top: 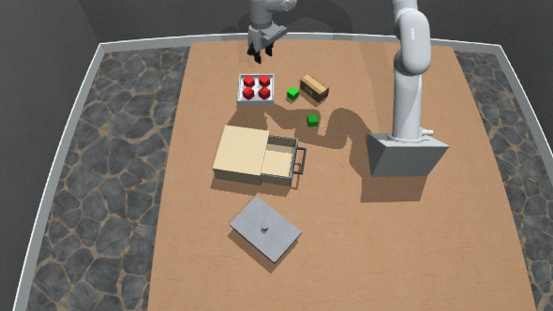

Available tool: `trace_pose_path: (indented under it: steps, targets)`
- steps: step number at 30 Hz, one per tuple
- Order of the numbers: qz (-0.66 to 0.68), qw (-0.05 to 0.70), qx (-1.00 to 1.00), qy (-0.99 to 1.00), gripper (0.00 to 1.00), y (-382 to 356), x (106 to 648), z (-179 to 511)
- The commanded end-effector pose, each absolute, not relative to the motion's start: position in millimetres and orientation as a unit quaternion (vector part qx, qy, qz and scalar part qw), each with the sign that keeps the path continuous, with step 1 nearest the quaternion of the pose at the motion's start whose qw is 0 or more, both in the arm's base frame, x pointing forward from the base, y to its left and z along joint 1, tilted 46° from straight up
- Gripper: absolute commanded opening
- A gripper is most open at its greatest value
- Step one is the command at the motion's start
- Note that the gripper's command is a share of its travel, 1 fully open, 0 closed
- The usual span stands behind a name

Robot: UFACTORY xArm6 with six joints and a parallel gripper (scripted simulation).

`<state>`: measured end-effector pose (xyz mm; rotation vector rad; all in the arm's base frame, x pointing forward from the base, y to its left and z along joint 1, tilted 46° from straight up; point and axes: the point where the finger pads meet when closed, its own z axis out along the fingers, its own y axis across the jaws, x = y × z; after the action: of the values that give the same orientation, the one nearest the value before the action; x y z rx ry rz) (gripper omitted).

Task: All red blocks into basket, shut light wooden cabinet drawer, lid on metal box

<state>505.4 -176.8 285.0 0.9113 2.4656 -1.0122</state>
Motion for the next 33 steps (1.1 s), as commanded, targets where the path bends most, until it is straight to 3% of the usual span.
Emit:
trace_pose_path:
  steps: [1,17,33]
  targets:
    - [-0.354,0.164,0.319,0.864,0.56,-171,506,292]
    - [-0.35,0.167,0.328,0.861,0.56,-161,507,285]
    - [-0.289,0.223,0.498,0.787,0.56,-37,482,166]
